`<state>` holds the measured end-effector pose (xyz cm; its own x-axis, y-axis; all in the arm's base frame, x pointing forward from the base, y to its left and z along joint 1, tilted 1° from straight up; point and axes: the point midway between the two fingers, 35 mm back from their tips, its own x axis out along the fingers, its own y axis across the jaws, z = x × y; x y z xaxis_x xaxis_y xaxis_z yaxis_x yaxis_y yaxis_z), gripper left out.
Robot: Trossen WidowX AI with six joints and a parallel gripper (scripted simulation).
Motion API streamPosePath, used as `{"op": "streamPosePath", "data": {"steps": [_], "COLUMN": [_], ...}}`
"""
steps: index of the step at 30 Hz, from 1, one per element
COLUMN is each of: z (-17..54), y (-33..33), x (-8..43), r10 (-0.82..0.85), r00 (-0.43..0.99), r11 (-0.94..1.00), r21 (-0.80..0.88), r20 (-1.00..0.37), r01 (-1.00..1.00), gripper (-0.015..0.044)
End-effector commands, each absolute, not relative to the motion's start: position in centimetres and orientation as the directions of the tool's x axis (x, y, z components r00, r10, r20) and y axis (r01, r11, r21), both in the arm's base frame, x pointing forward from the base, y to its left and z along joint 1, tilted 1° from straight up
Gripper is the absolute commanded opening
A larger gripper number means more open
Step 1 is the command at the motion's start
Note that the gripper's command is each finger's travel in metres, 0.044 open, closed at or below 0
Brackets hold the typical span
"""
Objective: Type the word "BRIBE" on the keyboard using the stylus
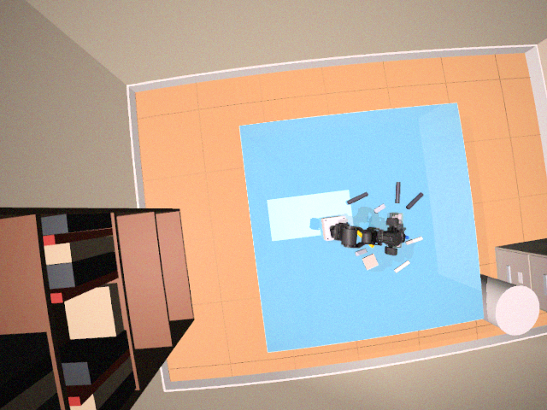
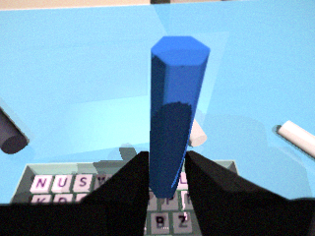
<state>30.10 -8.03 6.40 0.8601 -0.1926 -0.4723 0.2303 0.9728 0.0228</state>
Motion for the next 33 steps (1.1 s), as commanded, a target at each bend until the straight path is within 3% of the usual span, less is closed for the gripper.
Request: {"op": "streamPosePath", "data": {"steps": [1,8,11,33], "z": [5.5,4.7,4.6,3.5], "y": [-8.0,-8.0,-8.0,-8.0], "x": [29.9,29.8,29.9,30.0], "r10": [-0.188,-0.188,-0.188,-0.188], "r00": [0.857,0.857,0.857,0.856], "r11": [0.974,0.974,0.974,0.974], "r21": [0.019,0.019,0.019,0.019], "r20": [-0.480,-0.481,-0.481,-0.481], "r01": [0.224,0.224,0.224,0.224], "gripper": [0.0000,0.0000,0.0079,0.0081]}}
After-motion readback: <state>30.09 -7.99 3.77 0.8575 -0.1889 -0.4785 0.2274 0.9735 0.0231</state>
